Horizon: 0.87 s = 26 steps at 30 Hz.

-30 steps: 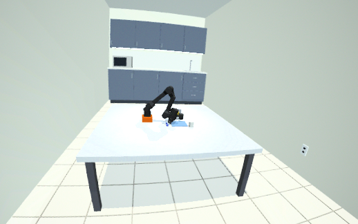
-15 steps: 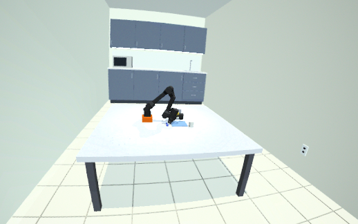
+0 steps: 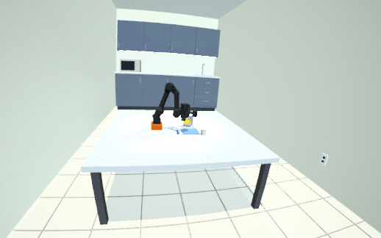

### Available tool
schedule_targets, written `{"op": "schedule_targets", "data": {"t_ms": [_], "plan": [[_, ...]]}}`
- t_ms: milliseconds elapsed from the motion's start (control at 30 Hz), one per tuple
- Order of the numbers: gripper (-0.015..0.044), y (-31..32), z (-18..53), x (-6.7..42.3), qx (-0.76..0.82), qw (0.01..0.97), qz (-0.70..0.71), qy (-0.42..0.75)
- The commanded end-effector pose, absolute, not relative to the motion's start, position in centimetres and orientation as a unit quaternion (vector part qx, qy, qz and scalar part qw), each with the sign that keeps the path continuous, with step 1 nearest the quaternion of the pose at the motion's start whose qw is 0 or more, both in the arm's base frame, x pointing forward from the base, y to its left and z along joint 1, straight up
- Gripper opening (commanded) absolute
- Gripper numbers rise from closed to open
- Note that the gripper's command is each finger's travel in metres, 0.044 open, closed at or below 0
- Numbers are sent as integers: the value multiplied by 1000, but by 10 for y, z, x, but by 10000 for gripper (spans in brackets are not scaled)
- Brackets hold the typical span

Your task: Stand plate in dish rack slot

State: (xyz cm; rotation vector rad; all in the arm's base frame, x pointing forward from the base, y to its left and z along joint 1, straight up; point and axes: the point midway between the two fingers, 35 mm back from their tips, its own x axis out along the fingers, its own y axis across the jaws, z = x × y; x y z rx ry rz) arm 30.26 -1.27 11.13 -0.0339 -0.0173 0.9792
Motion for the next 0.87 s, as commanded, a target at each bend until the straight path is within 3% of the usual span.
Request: {"op": "schedule_targets", "data": {"t_ms": [0, 833], "plan": [[400, -13, 125, 302, -10, 882, 471, -6], [400, -71, 135, 394, 135, 943, 247, 179]]}}
